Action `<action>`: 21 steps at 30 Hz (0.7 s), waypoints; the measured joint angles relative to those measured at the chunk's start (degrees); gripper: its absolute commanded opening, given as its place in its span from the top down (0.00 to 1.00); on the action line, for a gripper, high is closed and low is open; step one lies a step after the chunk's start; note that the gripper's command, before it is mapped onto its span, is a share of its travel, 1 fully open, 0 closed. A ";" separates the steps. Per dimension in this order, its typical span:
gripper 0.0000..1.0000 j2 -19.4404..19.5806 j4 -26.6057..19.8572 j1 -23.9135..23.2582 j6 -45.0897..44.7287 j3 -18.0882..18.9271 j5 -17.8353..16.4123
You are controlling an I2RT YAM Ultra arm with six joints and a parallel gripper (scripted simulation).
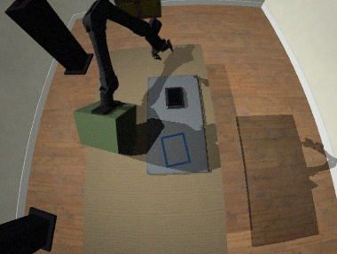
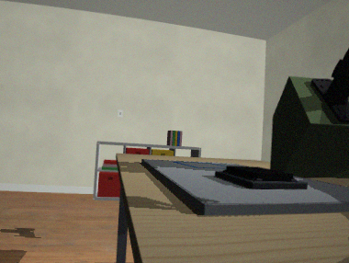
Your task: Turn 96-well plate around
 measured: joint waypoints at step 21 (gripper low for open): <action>0.00 -1.97 -11.72 -9.22 9.18 -1.25 0.85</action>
